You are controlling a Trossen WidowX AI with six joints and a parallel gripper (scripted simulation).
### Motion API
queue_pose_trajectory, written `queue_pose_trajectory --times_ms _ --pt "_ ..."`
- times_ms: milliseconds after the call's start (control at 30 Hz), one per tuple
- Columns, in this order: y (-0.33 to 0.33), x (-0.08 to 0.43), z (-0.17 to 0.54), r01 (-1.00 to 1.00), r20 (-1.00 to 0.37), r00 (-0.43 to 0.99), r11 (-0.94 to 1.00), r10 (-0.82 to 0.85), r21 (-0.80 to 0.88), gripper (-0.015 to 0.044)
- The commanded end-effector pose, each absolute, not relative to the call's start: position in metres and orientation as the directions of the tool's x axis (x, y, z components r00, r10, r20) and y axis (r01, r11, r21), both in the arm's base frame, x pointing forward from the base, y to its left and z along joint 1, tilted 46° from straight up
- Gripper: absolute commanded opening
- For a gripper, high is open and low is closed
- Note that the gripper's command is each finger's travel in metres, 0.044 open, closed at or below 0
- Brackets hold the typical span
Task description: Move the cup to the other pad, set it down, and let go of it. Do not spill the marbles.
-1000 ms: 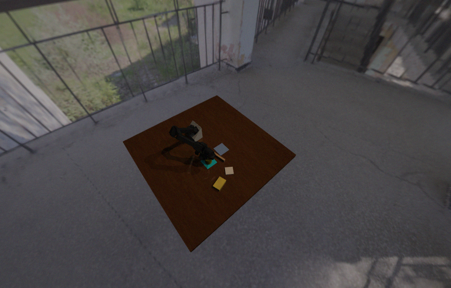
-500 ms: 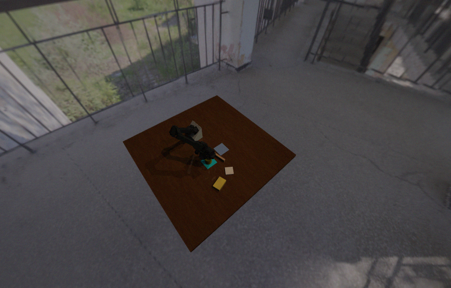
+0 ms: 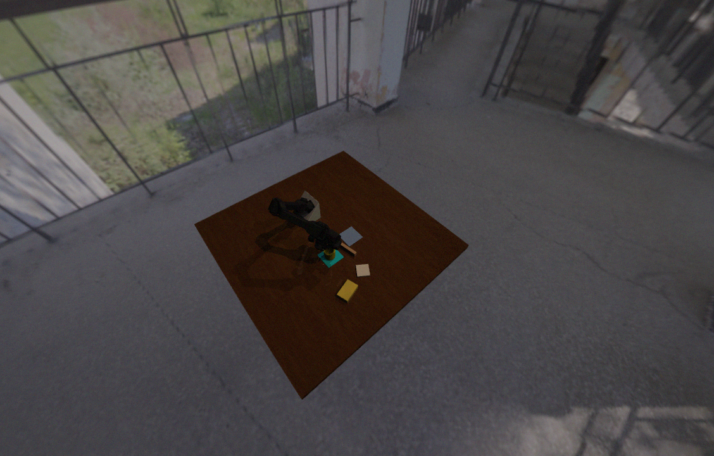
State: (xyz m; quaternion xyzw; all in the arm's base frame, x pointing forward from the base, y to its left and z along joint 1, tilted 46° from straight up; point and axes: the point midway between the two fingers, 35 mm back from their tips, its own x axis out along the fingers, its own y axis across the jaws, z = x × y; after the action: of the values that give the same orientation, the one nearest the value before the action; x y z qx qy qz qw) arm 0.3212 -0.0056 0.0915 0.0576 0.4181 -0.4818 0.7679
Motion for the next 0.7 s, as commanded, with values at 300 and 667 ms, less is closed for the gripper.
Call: queue_pose_trajectory --times_ms 300,667 --pt "0.008 0.318 0.104 0.791 -0.698 0.187 0.527 -0.691 -0.31 0.0146" --pt "0.007 0.317 0.103 0.787 -0.695 0.186 0.529 -0.695 -0.318 0.0383"
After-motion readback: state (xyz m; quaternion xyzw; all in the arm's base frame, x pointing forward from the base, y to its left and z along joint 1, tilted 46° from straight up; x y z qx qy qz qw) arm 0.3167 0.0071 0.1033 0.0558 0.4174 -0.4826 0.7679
